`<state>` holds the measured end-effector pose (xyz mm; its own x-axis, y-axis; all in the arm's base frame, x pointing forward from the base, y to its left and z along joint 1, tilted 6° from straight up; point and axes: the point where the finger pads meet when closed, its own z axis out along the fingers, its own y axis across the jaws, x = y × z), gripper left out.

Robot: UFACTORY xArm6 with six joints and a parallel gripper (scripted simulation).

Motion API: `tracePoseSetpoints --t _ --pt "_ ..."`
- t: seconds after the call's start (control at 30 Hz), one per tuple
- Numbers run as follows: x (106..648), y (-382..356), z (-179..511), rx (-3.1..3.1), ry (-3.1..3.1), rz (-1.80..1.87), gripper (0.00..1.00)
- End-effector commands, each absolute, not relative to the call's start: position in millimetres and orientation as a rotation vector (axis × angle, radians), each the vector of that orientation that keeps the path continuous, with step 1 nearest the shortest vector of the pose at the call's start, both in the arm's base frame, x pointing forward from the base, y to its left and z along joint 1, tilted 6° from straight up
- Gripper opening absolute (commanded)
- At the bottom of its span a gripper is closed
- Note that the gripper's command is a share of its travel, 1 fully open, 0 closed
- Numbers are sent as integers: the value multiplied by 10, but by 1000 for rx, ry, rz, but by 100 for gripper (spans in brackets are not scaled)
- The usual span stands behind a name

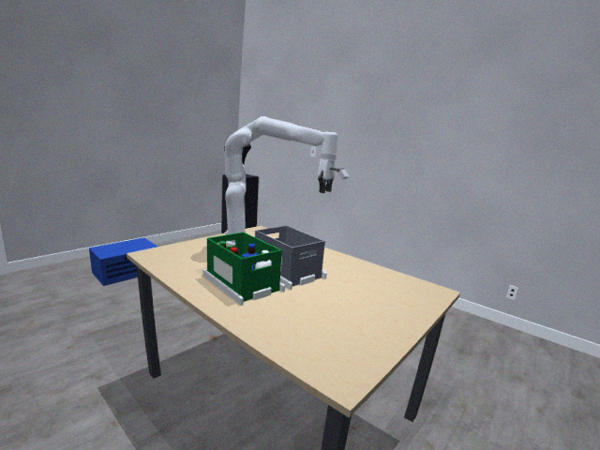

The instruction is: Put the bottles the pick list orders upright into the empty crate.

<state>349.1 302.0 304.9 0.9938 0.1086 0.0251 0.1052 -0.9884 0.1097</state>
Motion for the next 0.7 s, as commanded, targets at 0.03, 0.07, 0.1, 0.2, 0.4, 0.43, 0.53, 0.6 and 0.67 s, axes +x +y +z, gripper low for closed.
tracePoseSetpoints --t 0.03,0.07,0.1,0.2,0.4,0.43,0.53,0.6,0.67 --pt "3630 2888 3026 3039 -43 70 65" --pt "3663 2852 3016 3038 -94 72 65" --pt "3696 2816 3005 3037 -144 75 65" --pt "3795 2707 2973 3028 -296 83 65" --pt "3993 2490 2909 3018 -397 88 65" --pt "4025 2454 2899 3018 -397 88 65" --pt "4059 2418 2888 3018 -397 88 65" --pt "4124 2346 2867 3018 -397 88 65" --pt "4190 2273 2846 3018 -397 88 65"
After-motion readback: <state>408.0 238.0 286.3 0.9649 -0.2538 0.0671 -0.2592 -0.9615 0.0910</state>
